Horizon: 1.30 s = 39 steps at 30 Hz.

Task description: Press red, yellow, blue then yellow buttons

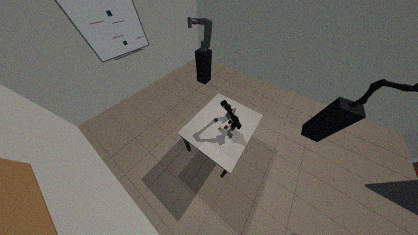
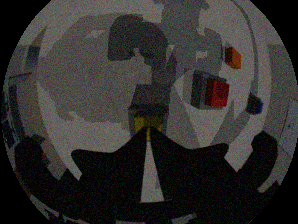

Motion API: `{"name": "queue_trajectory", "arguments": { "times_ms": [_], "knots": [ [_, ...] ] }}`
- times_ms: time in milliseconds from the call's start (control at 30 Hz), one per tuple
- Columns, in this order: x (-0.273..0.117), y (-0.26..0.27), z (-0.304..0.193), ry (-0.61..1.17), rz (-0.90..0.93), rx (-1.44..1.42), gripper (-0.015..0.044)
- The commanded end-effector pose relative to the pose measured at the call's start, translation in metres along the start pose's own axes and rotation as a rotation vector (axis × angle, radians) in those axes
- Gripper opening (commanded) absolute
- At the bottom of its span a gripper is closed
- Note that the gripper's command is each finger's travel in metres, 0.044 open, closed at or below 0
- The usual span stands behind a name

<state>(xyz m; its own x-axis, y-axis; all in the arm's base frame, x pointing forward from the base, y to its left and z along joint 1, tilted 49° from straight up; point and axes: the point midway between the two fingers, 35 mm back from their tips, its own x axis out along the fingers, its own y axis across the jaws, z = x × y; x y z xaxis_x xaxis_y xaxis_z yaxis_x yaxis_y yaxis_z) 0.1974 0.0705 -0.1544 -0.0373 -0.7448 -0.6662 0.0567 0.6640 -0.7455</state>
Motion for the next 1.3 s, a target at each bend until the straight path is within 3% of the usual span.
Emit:
{"name": "queue_trajectory", "arguments": {
  "times_ms": [0, 333, 433, 633, 800, 1033, 1267],
  "knots": [
    [0.001, 0.000, 0.000, -0.004, -0.003, -0.006, 0.0020],
    [-0.002, 0.000, 0.000, 0.000, 0.000, -0.001, 0.0020],
    [-0.030, 0.000, 0.000, -0.003, -0.001, -0.006, 0.0020],
    [-0.035, 0.000, 0.000, -0.003, -0.001, -0.007, 0.0020],
    [-0.092, 0.001, 0.000, -0.002, 0.001, -0.008, 0.0020],
    [-0.096, -0.002, 0.001, -0.002, 0.003, -0.009, 0.0020],
    [-0.113, -0.096, 0.047, -0.007, 0.038, -0.023, 0.0020]
  ]
}}
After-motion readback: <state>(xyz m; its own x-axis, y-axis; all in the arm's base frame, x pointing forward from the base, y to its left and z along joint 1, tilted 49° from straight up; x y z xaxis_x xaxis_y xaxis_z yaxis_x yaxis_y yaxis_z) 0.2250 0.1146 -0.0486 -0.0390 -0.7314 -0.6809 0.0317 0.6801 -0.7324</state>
